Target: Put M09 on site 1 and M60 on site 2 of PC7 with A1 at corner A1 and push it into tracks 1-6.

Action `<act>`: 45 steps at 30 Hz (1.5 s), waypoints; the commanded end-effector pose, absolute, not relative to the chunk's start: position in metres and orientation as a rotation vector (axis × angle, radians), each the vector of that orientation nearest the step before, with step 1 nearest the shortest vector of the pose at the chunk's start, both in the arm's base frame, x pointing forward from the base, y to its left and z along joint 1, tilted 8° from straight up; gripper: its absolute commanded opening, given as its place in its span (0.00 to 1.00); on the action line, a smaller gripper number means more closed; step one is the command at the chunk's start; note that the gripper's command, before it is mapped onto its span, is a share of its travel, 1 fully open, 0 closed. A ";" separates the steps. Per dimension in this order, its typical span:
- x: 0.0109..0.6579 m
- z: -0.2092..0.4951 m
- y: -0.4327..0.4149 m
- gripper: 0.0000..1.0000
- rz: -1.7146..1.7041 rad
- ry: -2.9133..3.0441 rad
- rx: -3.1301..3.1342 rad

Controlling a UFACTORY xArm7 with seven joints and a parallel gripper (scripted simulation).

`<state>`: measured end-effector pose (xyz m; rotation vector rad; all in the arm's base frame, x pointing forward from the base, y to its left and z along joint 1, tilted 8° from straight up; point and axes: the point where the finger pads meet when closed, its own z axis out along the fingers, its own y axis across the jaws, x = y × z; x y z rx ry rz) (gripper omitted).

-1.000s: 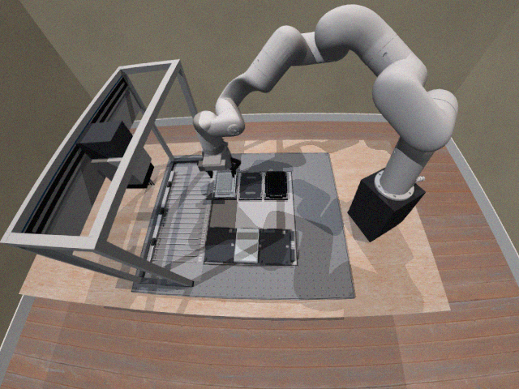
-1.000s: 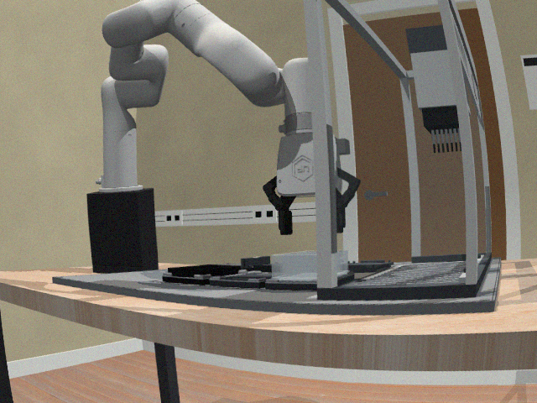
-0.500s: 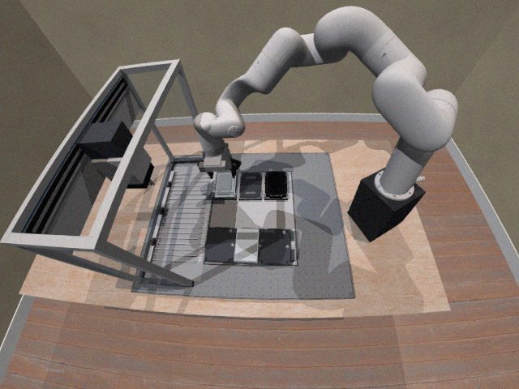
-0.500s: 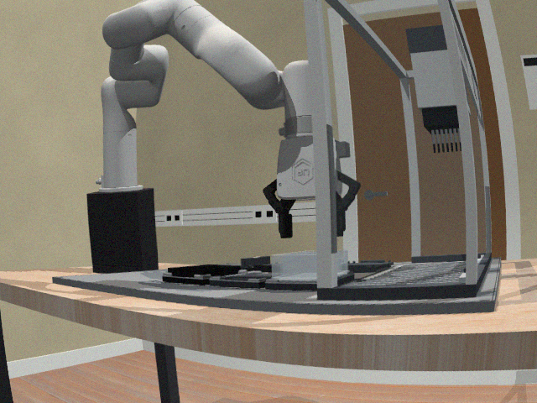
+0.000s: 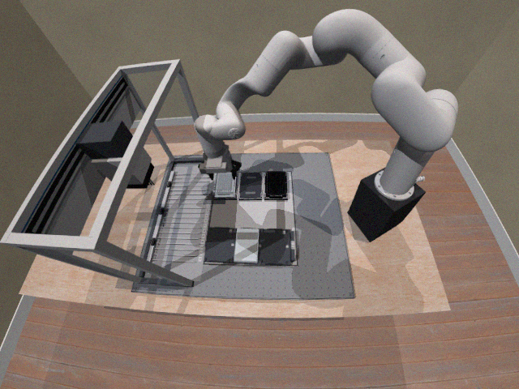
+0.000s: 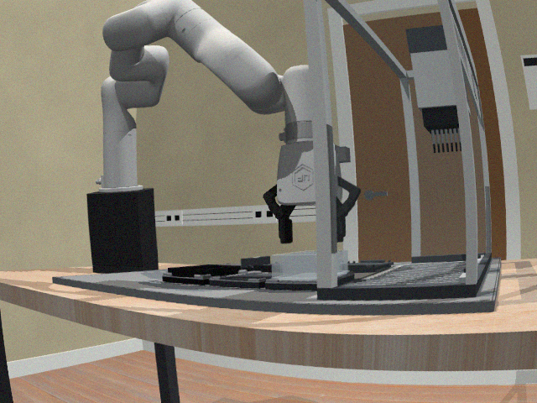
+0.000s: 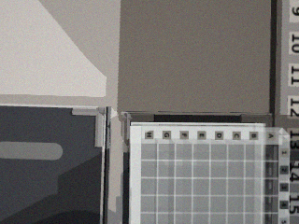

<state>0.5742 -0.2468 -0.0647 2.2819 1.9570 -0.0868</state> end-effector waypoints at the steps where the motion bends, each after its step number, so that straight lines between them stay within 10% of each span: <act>1: 0.576 -0.066 -0.247 1.00 -0.083 1.955 2.279; 45: 0.578 -0.092 -0.251 1.00 -0.083 1.955 2.279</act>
